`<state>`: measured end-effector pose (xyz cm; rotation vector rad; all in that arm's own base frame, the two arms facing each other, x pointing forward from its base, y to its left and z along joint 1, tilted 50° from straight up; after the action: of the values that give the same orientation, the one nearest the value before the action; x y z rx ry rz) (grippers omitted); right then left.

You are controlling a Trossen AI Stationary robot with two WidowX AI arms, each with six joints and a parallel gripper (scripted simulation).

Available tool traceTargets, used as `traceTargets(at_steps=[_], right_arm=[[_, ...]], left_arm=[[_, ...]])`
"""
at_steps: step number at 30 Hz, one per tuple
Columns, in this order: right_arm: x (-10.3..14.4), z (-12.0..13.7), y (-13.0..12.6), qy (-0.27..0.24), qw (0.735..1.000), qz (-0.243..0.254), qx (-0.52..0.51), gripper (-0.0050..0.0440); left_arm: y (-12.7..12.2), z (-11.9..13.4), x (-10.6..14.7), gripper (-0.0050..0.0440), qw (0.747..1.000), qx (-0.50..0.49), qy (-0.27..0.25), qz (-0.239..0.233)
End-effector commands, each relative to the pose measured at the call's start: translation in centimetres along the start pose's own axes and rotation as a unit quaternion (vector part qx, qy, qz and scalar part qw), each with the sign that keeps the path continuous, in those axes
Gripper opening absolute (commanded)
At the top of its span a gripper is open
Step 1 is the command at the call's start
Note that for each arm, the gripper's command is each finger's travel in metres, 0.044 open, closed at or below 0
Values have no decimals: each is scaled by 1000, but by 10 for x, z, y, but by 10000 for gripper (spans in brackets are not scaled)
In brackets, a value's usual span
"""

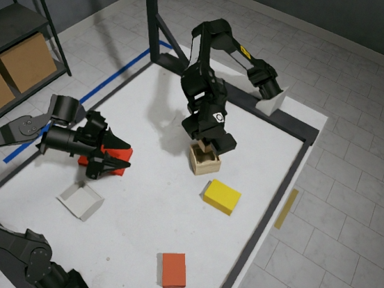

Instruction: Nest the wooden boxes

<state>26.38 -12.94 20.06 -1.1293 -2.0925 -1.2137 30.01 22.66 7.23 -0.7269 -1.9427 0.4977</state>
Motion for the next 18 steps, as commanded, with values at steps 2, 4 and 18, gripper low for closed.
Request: traceTargets(at_steps=[2,4,18], right_arm=[[24,-4,16,-89,988,-61,-114,400],[28,-5,19,-98,983,-75,-136,400],[39,-9,26,-118,969,-109,-187,400]], left_arm=[[0,-4,5,168,1000,-5,-4,-8],[0,-4,5,168,1000,-5,-4,-8],[0,-4,5,168,1000,-5,-4,-8]])
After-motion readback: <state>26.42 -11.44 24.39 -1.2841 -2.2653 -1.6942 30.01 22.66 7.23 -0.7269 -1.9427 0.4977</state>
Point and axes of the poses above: on each arm, the point midway between the two fingers, 35 mm back from their tips, its own x axis back along the fingers, its own y axis across the jaws, z = x × y, the point moved 1 cm from there along x, back along the fingers, and after that the axes turned 15 degrees about -x, right-handed, at the moved point
